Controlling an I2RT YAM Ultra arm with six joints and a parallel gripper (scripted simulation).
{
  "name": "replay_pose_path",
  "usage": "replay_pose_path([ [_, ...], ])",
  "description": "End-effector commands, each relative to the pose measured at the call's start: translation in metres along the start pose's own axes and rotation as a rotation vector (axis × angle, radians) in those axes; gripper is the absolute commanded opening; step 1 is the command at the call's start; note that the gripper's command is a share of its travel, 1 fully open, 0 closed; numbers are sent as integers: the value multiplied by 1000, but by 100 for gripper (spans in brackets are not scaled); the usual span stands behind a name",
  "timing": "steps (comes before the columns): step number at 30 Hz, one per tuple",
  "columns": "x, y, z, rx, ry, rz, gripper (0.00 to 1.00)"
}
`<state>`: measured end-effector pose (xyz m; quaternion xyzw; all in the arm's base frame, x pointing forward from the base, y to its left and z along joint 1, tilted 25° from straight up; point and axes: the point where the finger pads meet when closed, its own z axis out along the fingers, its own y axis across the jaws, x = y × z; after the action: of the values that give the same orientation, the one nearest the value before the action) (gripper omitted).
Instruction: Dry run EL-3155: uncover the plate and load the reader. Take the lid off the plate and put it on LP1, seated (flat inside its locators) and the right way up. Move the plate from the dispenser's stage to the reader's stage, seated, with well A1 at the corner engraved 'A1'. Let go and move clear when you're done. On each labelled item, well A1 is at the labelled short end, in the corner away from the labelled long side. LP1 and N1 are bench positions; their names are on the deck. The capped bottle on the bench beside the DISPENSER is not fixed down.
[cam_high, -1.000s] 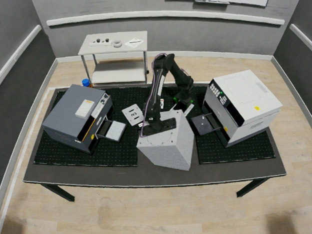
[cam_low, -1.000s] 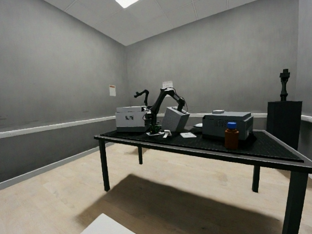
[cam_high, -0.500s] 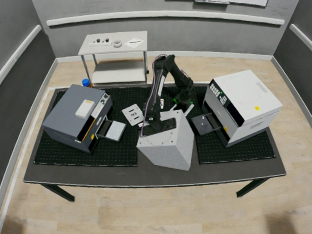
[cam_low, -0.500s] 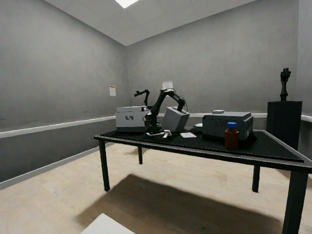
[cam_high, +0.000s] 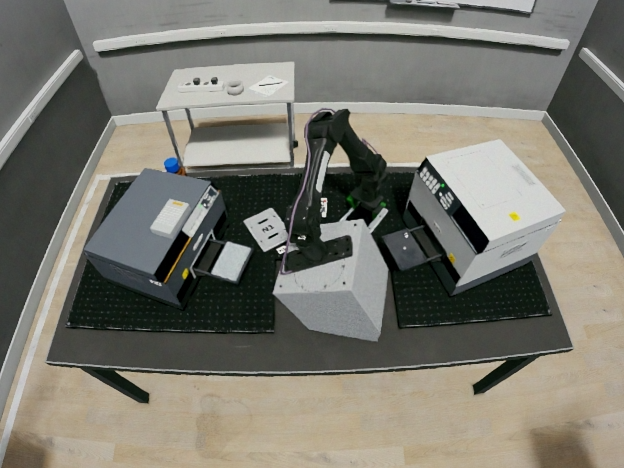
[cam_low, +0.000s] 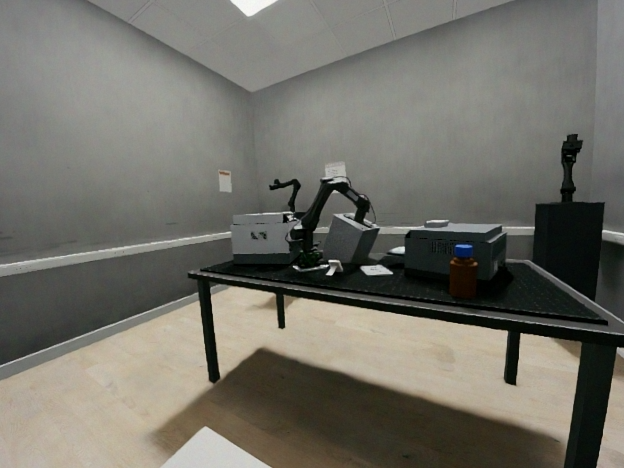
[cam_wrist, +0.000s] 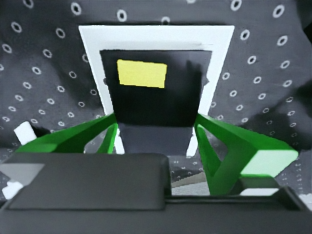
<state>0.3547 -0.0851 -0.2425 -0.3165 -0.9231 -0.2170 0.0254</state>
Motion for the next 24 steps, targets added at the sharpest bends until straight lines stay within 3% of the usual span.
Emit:
replay_pose_path([
  [1,-4,1,-11,-8,-24,4,85],
  [24,-2,-1,-12,-8,-26,4,85],
])
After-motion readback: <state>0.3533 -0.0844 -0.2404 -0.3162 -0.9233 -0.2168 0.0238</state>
